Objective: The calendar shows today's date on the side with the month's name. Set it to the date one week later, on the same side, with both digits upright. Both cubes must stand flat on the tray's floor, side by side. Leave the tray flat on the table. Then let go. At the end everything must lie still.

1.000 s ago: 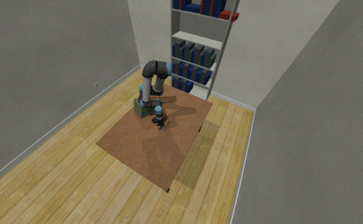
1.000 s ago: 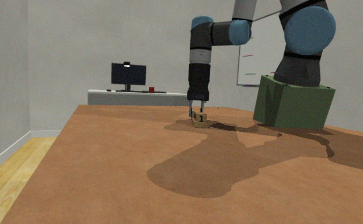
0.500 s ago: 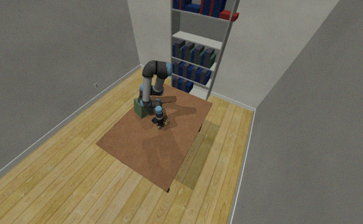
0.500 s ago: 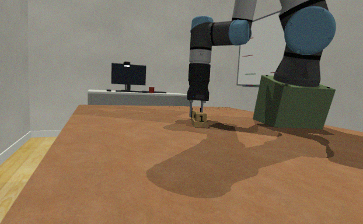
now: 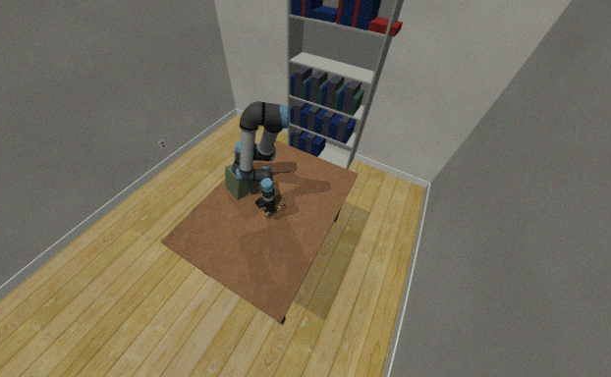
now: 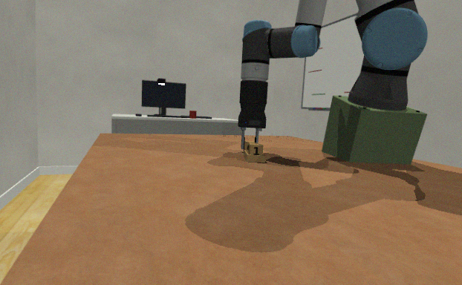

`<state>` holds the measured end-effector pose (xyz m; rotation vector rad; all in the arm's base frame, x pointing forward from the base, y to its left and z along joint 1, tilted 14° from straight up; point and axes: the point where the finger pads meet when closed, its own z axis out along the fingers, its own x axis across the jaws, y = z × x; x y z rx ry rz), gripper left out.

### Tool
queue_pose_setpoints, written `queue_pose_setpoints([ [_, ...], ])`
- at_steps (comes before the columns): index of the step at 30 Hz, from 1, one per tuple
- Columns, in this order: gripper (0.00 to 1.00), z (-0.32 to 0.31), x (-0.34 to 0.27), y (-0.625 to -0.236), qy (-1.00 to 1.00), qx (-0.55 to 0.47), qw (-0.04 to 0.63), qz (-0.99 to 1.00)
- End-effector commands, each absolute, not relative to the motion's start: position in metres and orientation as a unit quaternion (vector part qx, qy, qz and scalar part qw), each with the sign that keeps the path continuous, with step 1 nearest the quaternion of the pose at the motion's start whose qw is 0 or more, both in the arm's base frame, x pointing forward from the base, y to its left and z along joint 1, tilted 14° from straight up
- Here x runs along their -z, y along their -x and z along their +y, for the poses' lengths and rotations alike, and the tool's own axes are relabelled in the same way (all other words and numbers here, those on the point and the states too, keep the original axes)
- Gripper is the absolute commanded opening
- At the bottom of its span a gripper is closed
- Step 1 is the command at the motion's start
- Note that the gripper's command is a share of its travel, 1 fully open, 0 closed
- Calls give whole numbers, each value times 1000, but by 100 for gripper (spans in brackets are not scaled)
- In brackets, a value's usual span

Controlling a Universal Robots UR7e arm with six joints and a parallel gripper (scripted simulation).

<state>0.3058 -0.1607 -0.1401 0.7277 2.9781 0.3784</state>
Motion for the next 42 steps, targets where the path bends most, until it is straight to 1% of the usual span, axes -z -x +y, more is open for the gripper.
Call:
queue_pose_setpoints([
  [1, 60, -161, 140, -306, -236, -122, 27, 964],
  [17, 60, -164, 128, -305, -236, -122, 27, 964],
  [42, 60, -180, 57, -297, -236, -122, 27, 964],
])
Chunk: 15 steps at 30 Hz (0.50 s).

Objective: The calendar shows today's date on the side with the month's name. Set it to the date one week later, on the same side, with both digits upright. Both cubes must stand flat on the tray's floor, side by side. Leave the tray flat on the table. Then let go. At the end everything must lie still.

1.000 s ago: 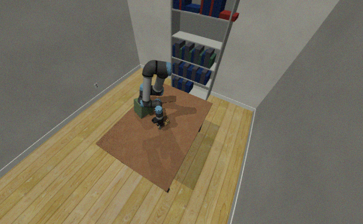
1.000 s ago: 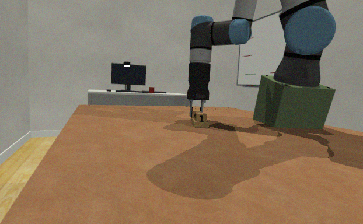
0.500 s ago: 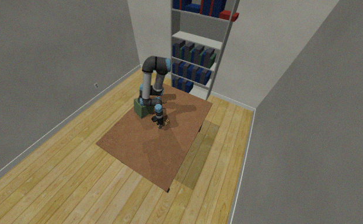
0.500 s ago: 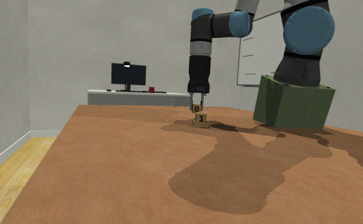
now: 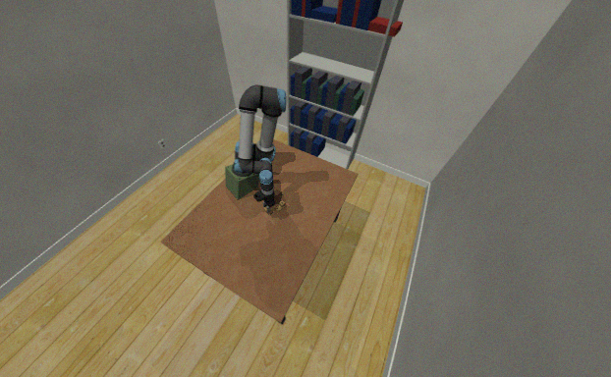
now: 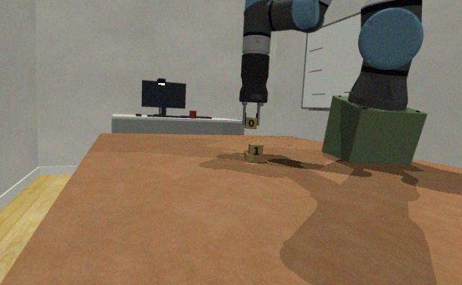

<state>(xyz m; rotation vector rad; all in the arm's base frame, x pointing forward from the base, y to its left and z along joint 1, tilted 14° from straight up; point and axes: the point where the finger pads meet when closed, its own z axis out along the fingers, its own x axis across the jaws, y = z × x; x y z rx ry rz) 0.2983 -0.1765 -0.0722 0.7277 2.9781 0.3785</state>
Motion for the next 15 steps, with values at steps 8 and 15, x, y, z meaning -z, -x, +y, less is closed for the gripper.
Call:
queue_pose_setpoints([
  [8, 60, -183, 46, -295, -236, -122, 27, 964],
  [15, 60, -183, 43, -295, -236, -122, 27, 964],
])
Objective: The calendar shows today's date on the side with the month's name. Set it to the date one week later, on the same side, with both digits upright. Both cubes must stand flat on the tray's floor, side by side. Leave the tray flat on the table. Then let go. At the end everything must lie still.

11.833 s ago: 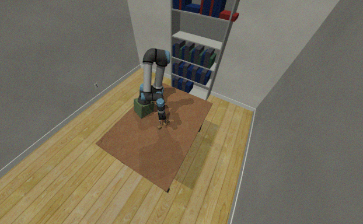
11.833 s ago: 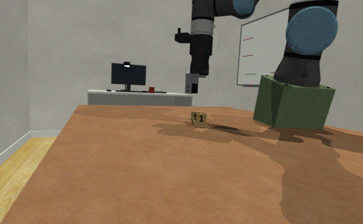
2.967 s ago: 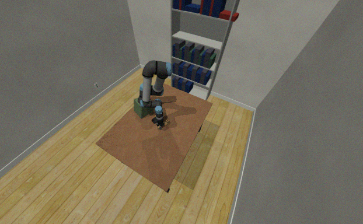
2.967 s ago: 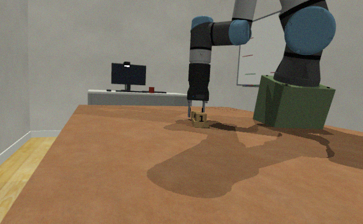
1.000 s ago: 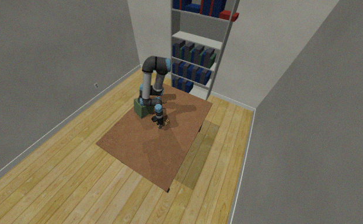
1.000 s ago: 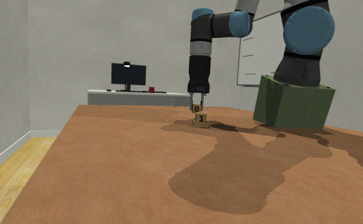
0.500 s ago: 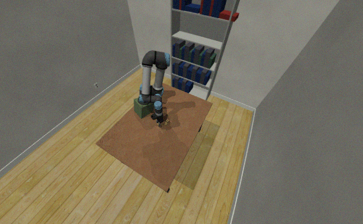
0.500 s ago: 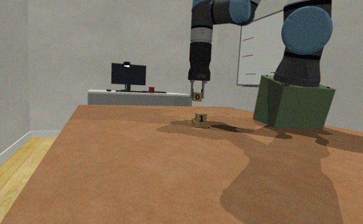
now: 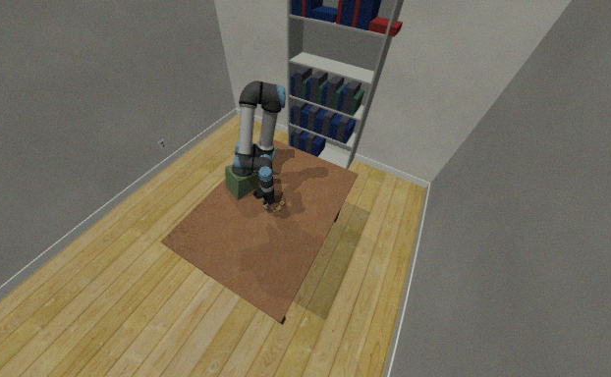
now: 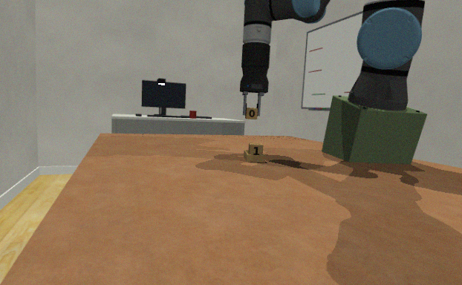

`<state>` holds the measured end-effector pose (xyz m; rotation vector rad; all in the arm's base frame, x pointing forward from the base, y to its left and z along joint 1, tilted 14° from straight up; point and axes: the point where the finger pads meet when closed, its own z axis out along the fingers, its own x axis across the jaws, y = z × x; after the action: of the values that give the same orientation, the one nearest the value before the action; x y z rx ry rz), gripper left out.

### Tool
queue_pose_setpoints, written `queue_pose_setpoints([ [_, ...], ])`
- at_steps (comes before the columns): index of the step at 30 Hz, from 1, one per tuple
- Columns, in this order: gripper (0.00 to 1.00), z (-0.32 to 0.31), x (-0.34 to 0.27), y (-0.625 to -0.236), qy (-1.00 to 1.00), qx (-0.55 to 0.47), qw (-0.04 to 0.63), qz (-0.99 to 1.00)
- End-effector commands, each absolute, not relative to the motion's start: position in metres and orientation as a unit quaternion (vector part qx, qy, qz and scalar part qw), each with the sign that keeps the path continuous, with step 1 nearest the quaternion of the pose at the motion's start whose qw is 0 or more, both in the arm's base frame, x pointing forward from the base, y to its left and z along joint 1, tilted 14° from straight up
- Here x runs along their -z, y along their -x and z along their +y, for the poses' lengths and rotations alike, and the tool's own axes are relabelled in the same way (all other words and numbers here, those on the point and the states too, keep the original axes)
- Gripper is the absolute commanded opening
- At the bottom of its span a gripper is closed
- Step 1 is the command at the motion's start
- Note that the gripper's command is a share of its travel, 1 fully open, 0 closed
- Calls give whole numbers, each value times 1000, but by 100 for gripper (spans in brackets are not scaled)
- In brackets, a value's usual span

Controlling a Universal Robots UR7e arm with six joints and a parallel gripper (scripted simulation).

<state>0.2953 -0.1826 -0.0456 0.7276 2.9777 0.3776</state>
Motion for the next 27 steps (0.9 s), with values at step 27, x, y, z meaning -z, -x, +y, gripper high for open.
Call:
queue_pose_setpoints([
  [27, 60, -105, 10, -334, -233, -122, 27, 964],
])
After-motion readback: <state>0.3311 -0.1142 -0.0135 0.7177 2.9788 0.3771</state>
